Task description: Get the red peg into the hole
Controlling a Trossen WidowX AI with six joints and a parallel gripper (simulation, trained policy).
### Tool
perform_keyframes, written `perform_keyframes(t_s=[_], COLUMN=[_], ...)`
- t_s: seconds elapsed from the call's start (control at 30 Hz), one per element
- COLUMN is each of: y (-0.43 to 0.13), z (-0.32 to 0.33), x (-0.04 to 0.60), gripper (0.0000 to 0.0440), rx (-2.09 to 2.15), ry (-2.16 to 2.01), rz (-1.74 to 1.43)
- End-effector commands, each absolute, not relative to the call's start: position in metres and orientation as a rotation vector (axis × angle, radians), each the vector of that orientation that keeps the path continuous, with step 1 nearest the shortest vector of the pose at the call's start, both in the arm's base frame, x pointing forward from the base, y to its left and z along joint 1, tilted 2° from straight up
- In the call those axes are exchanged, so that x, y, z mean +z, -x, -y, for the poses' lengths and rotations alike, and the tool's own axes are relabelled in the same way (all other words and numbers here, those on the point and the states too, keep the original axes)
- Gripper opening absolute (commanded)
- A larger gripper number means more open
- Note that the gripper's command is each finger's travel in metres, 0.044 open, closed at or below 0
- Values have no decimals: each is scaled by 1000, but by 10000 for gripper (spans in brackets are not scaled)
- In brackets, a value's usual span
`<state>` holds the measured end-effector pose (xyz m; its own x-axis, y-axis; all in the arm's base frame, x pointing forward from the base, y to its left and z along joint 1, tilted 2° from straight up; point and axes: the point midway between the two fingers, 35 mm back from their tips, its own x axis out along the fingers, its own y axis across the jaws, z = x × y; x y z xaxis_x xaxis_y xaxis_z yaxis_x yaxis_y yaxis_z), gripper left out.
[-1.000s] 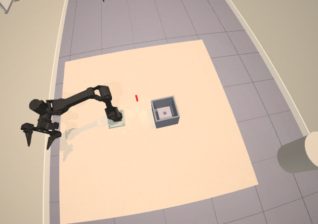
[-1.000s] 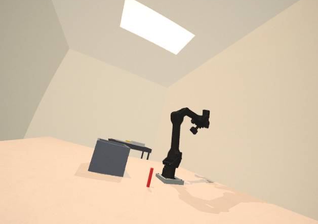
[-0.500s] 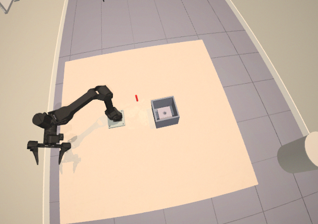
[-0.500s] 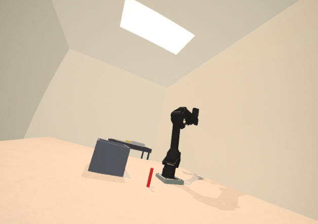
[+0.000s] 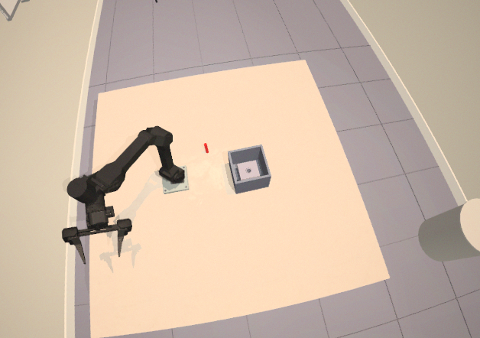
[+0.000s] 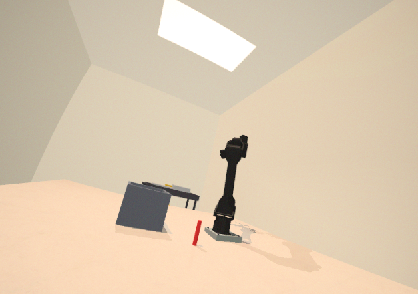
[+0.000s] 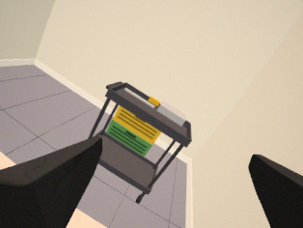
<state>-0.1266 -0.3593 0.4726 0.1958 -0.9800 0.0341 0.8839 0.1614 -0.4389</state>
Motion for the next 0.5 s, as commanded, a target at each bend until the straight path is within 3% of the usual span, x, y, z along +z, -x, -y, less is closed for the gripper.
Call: perform_keyframes(t_s=[0.0,0.47], y=[103,-1], z=[362,359], x=[481,500], gripper=[440,440], rx=[-1331,-1156], ry=[364,126], rz=[-229,-8])
